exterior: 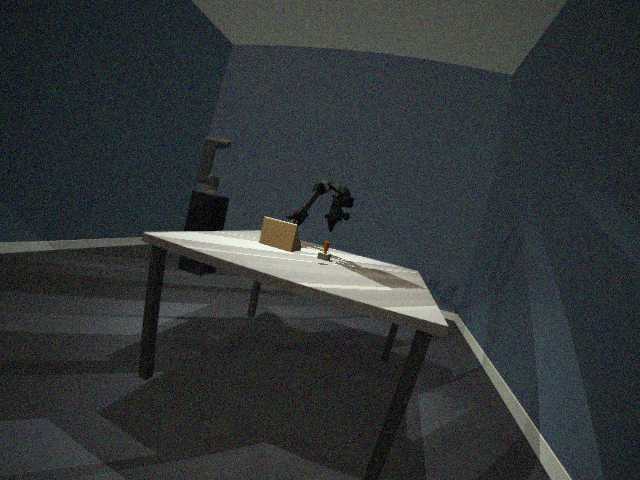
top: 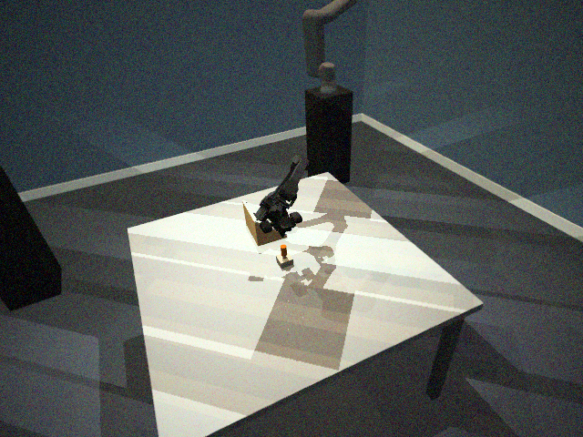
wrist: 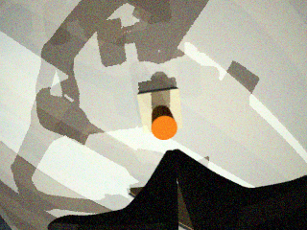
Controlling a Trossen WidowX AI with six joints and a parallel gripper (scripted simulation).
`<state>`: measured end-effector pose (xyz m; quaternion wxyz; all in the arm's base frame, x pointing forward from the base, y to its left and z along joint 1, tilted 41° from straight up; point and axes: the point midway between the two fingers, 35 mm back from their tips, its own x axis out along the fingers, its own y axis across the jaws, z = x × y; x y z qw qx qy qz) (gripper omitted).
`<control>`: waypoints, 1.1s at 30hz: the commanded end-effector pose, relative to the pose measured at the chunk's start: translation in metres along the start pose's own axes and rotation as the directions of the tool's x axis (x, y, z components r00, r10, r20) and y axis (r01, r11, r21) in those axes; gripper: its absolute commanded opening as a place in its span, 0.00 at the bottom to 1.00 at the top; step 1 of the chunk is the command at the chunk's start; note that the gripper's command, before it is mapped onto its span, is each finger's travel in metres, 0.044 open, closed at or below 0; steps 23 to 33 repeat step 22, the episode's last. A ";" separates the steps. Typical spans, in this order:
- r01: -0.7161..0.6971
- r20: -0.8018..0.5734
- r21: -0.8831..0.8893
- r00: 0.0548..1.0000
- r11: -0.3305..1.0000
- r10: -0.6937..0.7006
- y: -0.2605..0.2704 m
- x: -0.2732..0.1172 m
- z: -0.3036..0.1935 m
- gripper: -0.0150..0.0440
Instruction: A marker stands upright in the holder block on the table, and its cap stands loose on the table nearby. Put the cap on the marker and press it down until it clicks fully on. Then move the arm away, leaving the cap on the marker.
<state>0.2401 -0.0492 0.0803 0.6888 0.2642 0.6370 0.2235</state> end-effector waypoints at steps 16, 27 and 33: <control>0.000 0.000 -0.001 1.000 1.000 0.000 0.001 -0.030 -0.003 0.83; 0.000 0.000 -0.001 1.000 1.000 0.000 0.001 -0.030 -0.003 1.00; 0.000 0.000 -0.001 1.000 1.000 0.000 0.001 -0.030 -0.003 1.00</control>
